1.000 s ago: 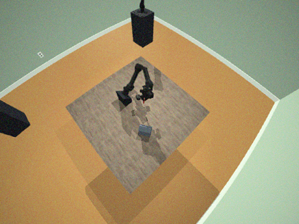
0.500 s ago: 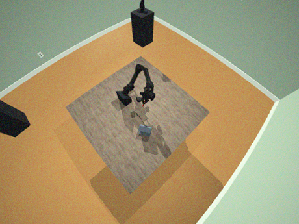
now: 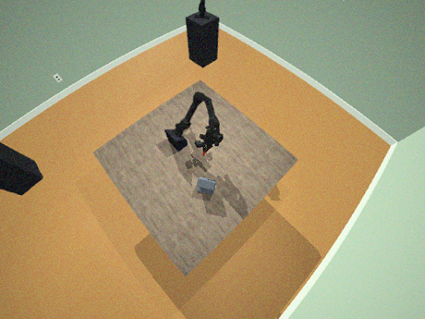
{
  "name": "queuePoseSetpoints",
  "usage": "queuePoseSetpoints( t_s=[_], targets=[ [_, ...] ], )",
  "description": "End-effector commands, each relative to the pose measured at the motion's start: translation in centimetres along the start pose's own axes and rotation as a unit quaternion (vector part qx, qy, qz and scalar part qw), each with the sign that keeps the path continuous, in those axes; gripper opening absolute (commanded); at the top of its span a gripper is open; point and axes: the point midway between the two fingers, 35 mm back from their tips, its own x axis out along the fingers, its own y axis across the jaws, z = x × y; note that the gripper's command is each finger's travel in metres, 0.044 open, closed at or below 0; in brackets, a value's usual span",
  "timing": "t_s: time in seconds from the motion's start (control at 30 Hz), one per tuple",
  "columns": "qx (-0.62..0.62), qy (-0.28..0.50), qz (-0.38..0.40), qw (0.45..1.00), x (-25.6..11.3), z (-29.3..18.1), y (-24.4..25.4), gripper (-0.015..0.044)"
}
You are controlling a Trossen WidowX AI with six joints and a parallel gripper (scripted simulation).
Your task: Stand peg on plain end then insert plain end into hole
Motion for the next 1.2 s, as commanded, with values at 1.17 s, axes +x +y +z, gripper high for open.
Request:
queuePoseSetpoints(
  t_s=[1.17],
  targets=[
    [-0.036,0.180,0.115,0.976,1.7,-7.5,-0.3,0.0000]
  ],
)
